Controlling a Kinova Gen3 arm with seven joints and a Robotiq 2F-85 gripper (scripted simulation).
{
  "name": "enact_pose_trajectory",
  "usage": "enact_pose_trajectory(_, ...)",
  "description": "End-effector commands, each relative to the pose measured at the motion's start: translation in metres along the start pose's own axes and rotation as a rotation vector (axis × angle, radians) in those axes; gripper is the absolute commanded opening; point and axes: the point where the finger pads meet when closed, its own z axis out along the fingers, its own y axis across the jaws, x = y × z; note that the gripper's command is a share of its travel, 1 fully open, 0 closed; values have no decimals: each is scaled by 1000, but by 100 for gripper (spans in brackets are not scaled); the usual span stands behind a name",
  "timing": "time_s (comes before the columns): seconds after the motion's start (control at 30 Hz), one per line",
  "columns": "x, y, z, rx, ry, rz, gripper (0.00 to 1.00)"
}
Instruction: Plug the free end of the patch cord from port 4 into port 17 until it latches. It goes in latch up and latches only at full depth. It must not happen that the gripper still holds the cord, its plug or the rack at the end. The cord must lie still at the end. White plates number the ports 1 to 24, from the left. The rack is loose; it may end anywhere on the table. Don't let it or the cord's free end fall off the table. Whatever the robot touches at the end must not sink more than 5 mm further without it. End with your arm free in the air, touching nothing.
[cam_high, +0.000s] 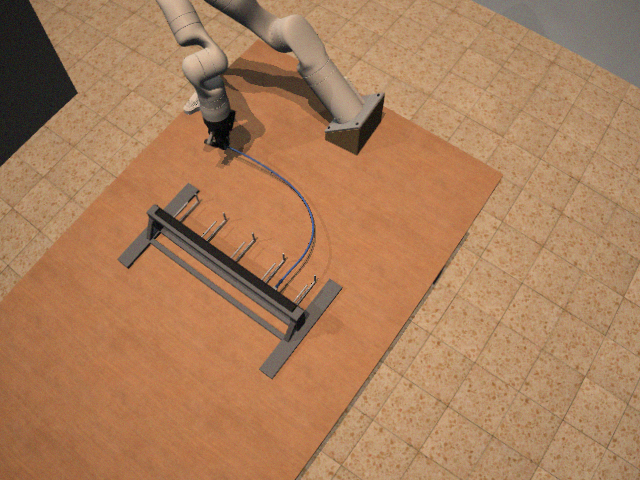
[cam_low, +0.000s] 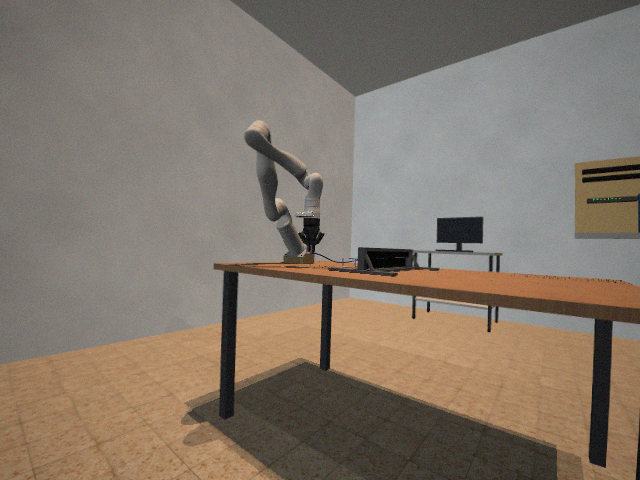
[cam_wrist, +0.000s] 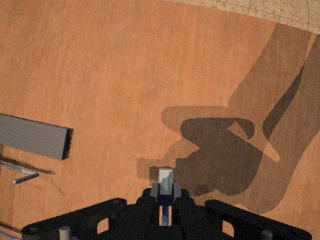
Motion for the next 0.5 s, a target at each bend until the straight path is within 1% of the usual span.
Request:
enact_pose_trajectory(0.0,-1,-1,0,0,-1,-4,0)
enact_pose_trajectory(0.47,-7,-11,-2,0,-1,-76,0)
